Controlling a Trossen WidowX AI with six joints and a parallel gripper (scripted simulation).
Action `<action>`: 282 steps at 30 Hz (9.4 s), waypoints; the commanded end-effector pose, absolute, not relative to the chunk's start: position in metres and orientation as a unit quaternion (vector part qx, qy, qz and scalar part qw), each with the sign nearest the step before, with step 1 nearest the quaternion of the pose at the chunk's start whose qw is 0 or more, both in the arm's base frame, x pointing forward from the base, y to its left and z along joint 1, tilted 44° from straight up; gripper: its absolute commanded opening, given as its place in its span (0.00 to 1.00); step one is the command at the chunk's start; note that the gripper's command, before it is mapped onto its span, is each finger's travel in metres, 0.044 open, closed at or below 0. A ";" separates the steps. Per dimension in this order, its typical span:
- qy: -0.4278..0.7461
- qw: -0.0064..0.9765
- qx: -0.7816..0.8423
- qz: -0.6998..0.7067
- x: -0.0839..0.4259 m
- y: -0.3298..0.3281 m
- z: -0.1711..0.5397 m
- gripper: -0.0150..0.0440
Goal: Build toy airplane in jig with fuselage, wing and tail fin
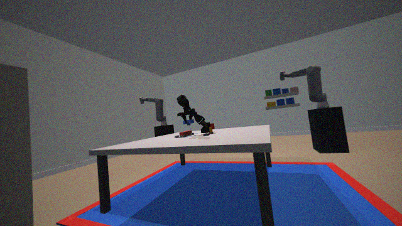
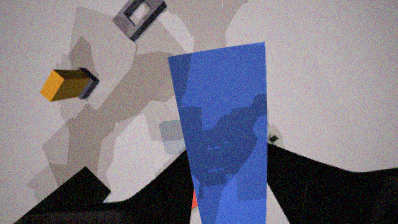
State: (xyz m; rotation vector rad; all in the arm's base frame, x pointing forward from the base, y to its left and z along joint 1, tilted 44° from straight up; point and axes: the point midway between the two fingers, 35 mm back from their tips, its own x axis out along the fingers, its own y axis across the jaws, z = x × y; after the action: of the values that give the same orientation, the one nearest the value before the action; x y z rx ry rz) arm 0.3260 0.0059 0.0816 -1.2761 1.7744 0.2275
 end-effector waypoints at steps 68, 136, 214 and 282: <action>0.673 0.277 -0.625 0.283 0.275 -0.082 0.102 0.58; 0.712 0.381 -0.567 0.164 0.283 -0.034 0.151 1.00; 0.689 0.629 -0.266 -0.242 0.196 0.102 -0.073 1.00; 0.689 0.641 -0.252 -0.228 0.205 0.095 -0.093 0.25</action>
State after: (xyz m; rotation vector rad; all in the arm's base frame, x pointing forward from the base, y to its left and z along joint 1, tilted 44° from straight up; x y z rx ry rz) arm 0.2022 0.0860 -0.0989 -0.5836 1.5717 -0.5252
